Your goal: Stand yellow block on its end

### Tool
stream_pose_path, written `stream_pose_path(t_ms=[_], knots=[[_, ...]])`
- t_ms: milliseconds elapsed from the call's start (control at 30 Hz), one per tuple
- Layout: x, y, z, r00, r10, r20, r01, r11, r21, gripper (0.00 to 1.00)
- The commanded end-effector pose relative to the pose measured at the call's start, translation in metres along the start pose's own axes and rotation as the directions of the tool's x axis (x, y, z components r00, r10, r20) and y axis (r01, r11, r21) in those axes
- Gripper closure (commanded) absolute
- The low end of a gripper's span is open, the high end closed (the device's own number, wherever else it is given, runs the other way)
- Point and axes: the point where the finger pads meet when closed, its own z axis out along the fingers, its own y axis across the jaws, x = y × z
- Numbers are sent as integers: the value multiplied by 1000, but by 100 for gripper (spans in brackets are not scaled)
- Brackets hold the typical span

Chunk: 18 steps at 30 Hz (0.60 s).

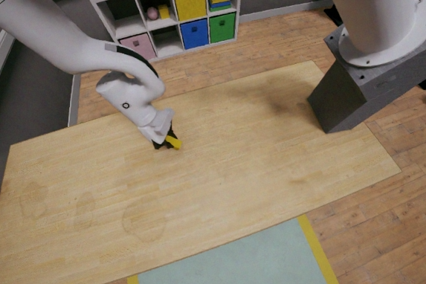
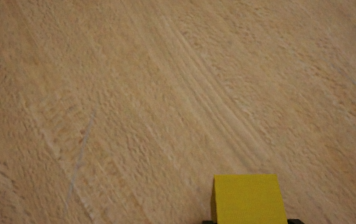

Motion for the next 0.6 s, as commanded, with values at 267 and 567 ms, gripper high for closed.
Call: stream_pose_path(t_ms=[267, 567], knots=[[7, -12, -2, 998, -1, 57, -1, 1000, 27, 66], [11, -14, -2, 998, 0, 58, -2, 999, 34, 66]])
